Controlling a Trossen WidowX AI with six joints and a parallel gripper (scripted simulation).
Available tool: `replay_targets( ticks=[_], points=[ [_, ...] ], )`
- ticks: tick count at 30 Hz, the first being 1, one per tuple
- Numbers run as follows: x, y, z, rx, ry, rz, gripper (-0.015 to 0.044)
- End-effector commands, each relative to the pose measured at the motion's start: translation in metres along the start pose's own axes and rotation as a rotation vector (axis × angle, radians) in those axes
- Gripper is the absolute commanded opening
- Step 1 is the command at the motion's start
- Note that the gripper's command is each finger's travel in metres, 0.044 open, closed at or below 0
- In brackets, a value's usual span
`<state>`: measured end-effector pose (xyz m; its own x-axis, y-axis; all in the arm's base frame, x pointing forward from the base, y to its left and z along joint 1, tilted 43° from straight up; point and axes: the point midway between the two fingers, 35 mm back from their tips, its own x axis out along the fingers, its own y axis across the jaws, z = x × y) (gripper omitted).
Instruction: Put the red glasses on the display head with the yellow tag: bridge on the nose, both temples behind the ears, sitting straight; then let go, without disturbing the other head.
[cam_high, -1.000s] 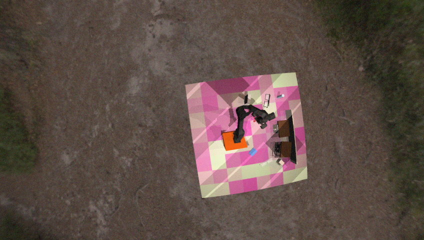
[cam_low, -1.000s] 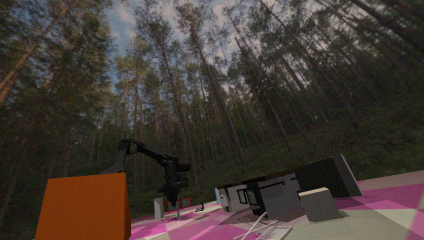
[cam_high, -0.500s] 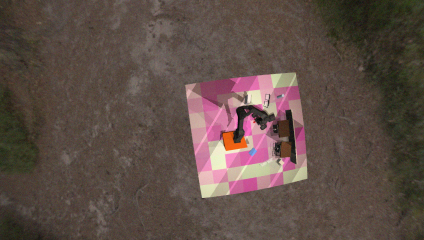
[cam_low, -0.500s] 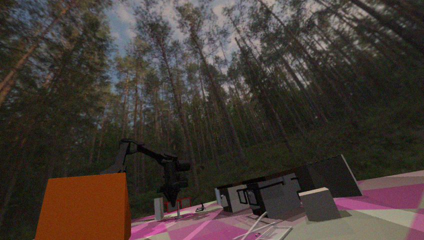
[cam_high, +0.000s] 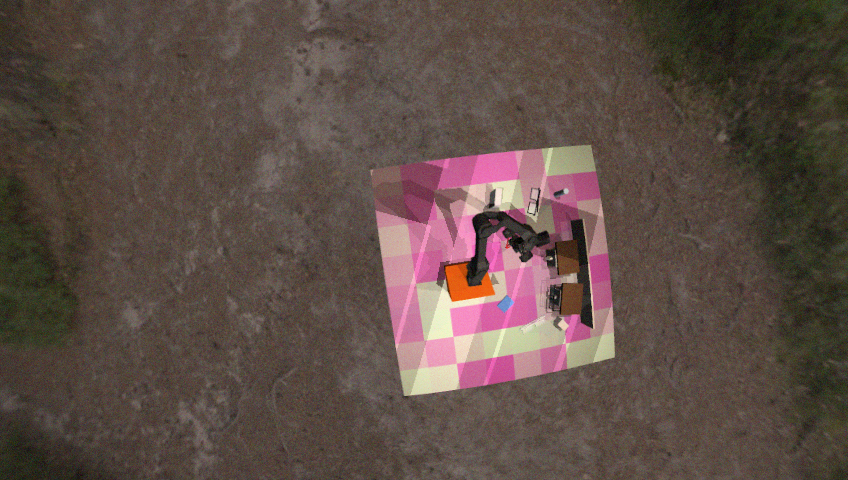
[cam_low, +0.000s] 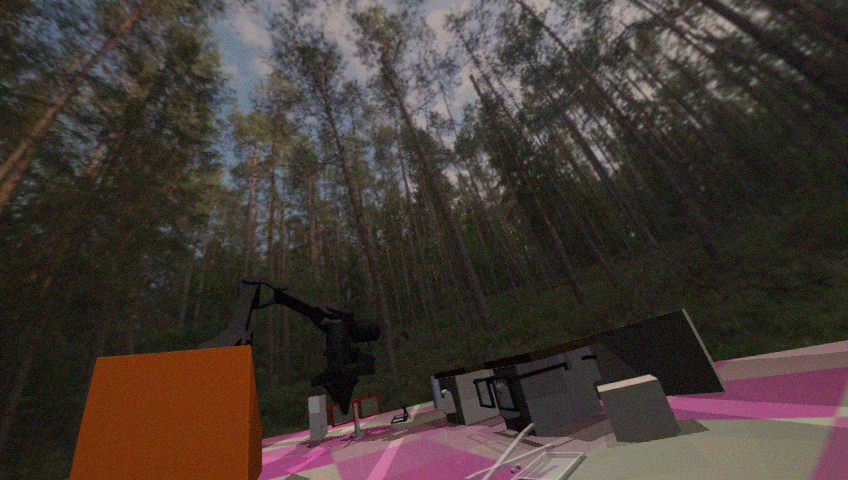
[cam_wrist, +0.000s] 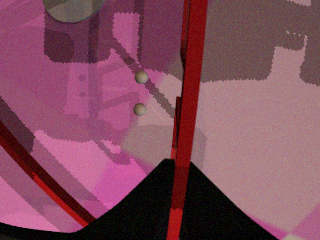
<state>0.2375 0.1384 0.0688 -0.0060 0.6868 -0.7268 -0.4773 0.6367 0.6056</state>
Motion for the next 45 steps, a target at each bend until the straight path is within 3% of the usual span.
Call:
replay_targets(
  ticks=[1, 45],
  points=[
    [0.001, -0.002, -0.005, -0.001, 0.003, 0.001, 0.0000],
    [0.001, -0.008, -0.027, -0.001, 0.004, 0.001, 0.0000]
  ],
)
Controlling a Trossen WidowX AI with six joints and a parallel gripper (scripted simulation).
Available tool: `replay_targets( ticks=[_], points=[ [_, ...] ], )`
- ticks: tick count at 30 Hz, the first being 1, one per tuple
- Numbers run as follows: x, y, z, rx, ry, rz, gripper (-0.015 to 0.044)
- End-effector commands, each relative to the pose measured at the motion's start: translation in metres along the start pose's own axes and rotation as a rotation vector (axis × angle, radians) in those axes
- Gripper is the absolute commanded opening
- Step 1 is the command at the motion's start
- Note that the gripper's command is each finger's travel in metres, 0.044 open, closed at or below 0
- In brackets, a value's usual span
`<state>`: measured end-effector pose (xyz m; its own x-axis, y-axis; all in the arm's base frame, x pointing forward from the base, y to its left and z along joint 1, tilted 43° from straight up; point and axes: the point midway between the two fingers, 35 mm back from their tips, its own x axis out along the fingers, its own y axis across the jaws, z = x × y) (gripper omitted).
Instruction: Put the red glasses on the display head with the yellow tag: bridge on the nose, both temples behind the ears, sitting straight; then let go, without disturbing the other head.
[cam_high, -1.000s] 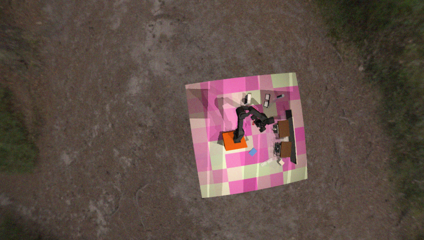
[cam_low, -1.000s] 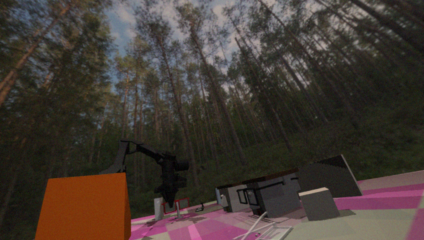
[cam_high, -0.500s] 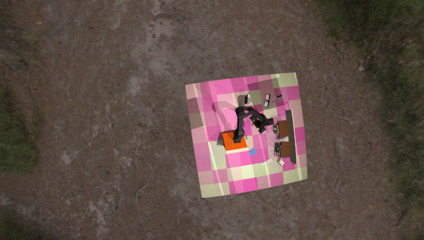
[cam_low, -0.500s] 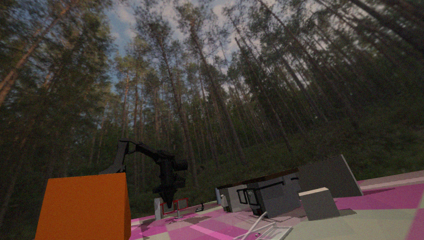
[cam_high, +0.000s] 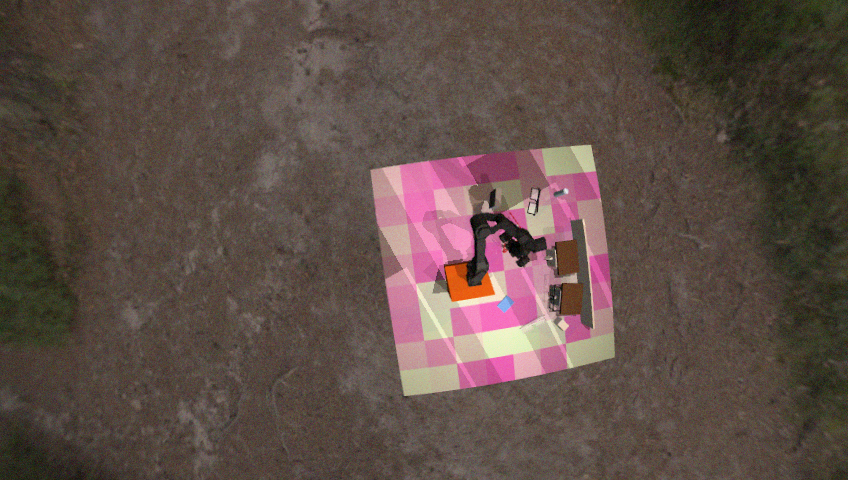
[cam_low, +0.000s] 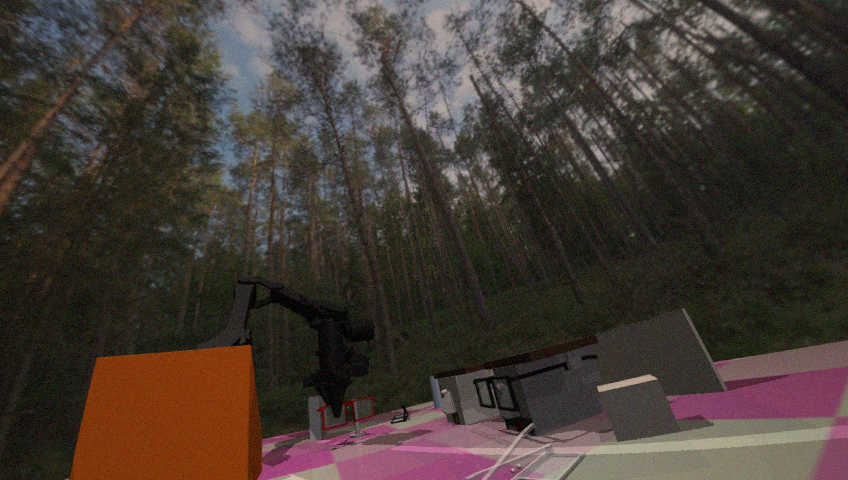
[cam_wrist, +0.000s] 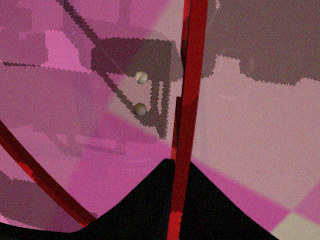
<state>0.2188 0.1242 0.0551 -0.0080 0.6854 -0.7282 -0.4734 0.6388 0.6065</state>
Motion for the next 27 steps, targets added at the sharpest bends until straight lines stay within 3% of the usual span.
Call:
replay_targets(
  ticks=[1, 27],
  points=[
    [0.0006, 0.0001, -0.0003, -0.005, 0.002, 0.002, 0.0000],
    [-0.0044, -0.0003, 0.0085, -0.005, 0.002, 0.001, 0.0000]
  ],
)
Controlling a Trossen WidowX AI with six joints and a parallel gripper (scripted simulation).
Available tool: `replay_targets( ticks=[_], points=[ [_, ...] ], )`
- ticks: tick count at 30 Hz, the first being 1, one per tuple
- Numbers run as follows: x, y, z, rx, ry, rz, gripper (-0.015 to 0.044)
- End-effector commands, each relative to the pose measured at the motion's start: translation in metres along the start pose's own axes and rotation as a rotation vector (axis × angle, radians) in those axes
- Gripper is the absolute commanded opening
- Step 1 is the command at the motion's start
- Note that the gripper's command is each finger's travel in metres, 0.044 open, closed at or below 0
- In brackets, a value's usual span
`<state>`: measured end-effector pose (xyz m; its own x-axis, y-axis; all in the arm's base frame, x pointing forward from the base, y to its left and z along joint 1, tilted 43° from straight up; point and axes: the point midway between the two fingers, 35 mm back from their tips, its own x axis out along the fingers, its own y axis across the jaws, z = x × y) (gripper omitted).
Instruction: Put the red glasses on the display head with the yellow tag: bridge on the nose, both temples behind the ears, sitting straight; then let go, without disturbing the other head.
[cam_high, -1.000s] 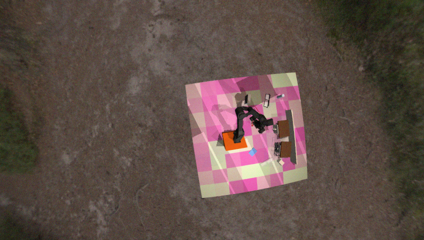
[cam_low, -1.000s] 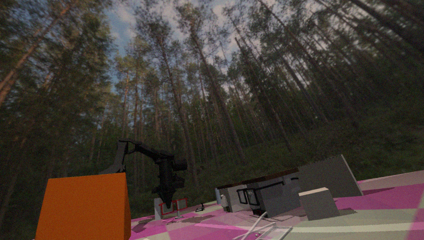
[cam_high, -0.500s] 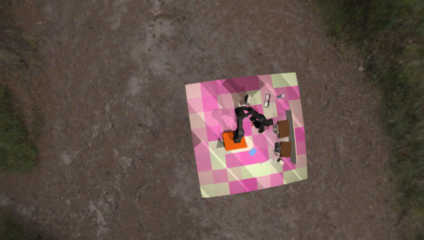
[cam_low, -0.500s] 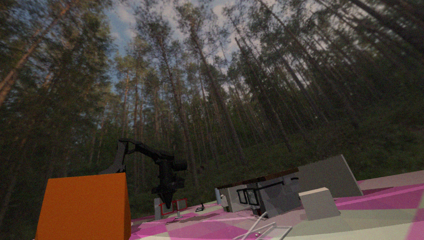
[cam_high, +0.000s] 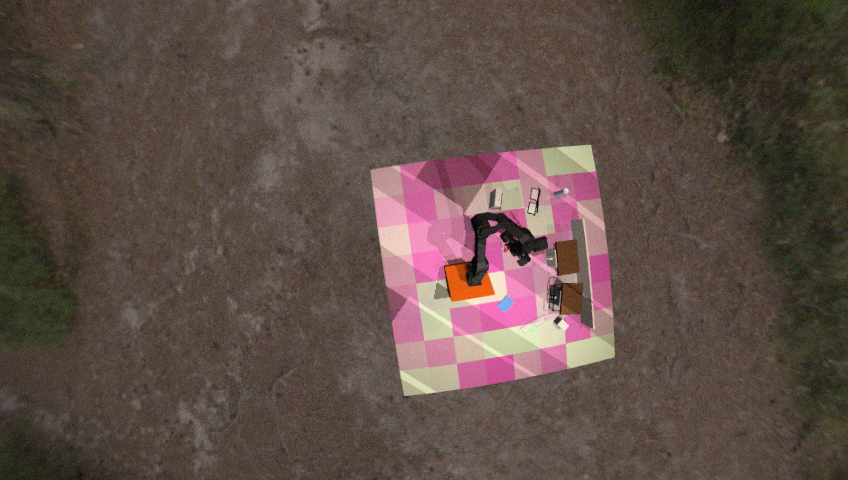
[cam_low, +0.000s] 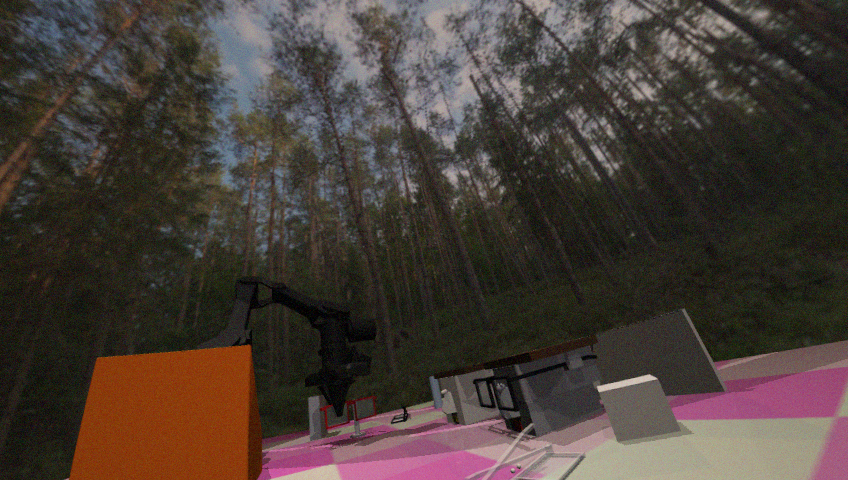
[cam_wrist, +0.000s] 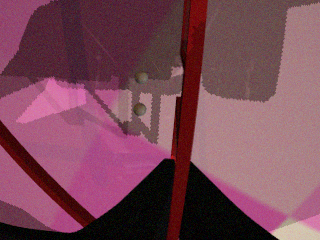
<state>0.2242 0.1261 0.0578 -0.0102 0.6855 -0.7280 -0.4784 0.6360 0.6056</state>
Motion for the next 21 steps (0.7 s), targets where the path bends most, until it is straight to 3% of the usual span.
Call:
replay_targets(
  ticks=[1, 11, 21],
  points=[
    [-0.007, -0.001, 0.003, 0.000, 0.000, -0.001, 0.0000],
    [-0.058, -0.001, 0.006, 0.001, 0.001, -0.002, 0.0000],
    [-0.060, 0.005, 0.022, 0.000, 0.001, -0.003, 0.0000]
  ],
)
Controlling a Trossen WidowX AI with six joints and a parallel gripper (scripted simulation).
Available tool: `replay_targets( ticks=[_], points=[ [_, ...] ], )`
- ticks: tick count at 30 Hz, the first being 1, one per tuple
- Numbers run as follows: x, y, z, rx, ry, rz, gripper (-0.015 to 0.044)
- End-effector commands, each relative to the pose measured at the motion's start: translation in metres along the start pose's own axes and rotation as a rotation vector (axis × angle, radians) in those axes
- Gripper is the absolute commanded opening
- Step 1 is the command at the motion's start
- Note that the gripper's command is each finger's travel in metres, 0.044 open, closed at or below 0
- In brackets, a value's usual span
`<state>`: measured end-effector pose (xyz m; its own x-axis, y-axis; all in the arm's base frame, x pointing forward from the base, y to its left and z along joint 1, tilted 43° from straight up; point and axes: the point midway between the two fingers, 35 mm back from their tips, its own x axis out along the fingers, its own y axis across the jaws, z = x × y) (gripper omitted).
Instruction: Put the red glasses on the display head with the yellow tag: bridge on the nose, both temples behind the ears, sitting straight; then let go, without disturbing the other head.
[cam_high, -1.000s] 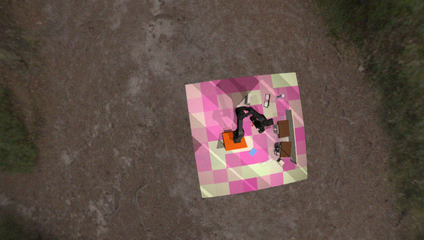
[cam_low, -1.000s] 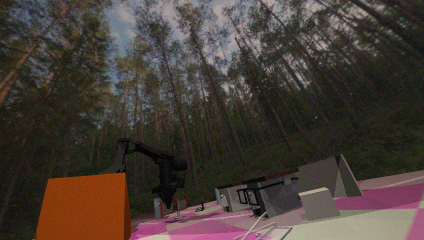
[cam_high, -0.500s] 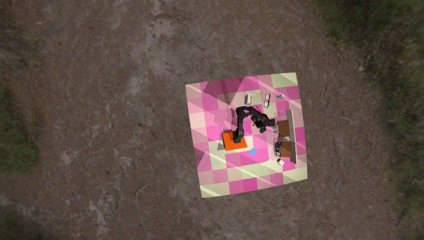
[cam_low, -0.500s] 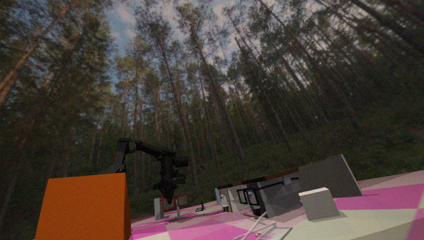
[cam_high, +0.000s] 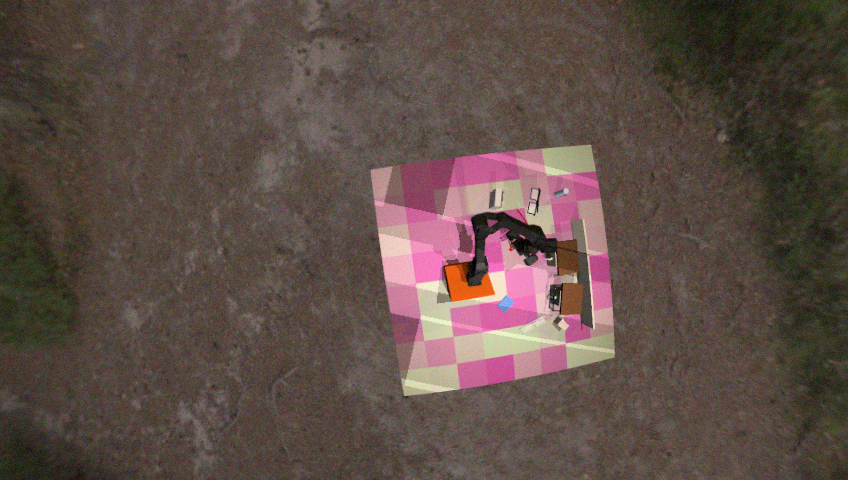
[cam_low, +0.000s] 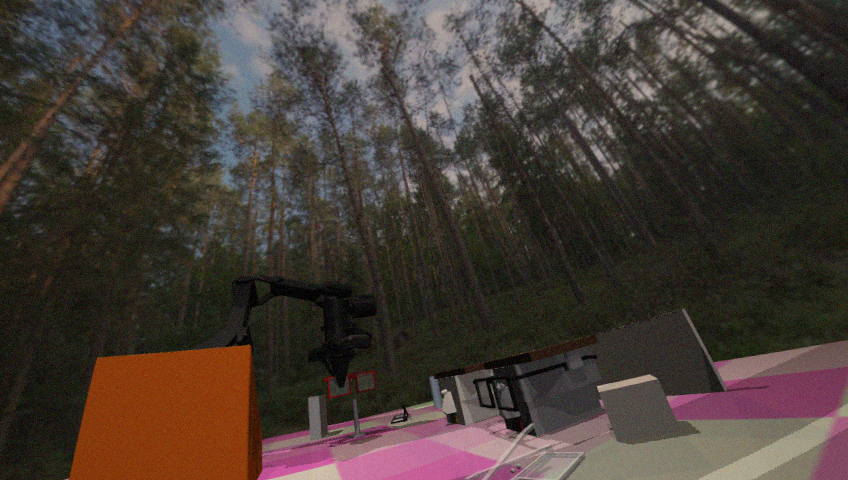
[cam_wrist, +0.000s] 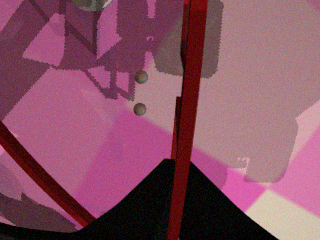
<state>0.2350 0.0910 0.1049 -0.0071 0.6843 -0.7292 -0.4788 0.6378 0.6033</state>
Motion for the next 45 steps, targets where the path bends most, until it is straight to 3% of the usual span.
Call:
replay_targets(
  ticks=[1, 12, 20, 31, 45],
  points=[
    [-0.001, 0.006, 0.014, 0.000, 0.003, -0.001, 0.0000],
    [-0.001, 0.031, 0.061, -0.002, -0.001, 0.003, 0.0000],
    [0.004, 0.032, 0.063, -0.002, -0.001, 0.002, 0.0000],
    [0.058, 0.033, 0.062, -0.002, -0.003, 0.005, 0.0000],
    [0.059, 0.028, 0.066, -0.002, -0.003, 0.005, 0.0000]
  ],
)
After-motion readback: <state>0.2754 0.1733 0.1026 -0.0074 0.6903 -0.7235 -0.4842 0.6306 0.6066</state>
